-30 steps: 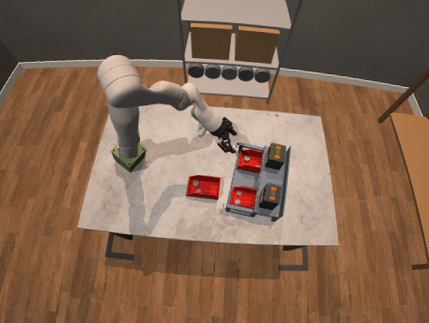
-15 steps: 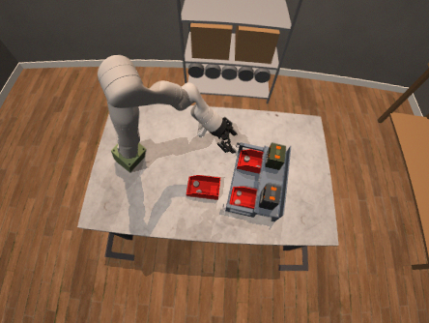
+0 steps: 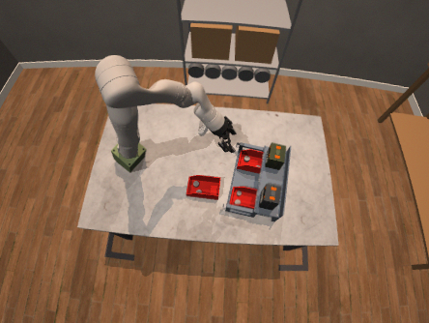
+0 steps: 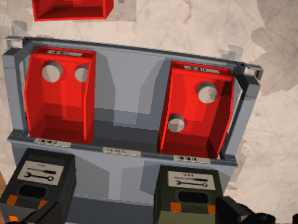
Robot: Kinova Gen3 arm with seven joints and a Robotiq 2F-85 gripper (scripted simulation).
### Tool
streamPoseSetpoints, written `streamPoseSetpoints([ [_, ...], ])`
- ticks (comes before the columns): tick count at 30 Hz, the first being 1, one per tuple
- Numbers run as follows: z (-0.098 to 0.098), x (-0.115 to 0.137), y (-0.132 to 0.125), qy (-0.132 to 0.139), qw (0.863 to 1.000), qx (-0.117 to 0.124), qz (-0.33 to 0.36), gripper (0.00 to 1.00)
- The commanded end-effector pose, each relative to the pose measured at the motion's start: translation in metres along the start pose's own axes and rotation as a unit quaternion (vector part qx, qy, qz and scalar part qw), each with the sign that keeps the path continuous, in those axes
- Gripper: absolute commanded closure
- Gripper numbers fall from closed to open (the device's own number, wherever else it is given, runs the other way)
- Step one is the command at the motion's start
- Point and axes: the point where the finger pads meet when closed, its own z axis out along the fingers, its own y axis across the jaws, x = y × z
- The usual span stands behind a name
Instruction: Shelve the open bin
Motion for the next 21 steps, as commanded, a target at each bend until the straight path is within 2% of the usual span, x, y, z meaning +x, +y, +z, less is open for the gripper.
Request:
streamPoseSetpoints([
  [1,-0.0007,-0.0058,-0.0039,0.081,0.997,-0.005,0.002,0.0],
  [10,-0.0019,-0.003,-0.0008,0.085,0.996,-0.01,0.006,0.0],
  [14,0.0002,-0.0079,-0.006,0.187,0.982,-0.021,0.013,0.0],
  [21,0.0002,-0.0079,-0.006,0.187,0.982,-0.021,0.013,0.0],
])
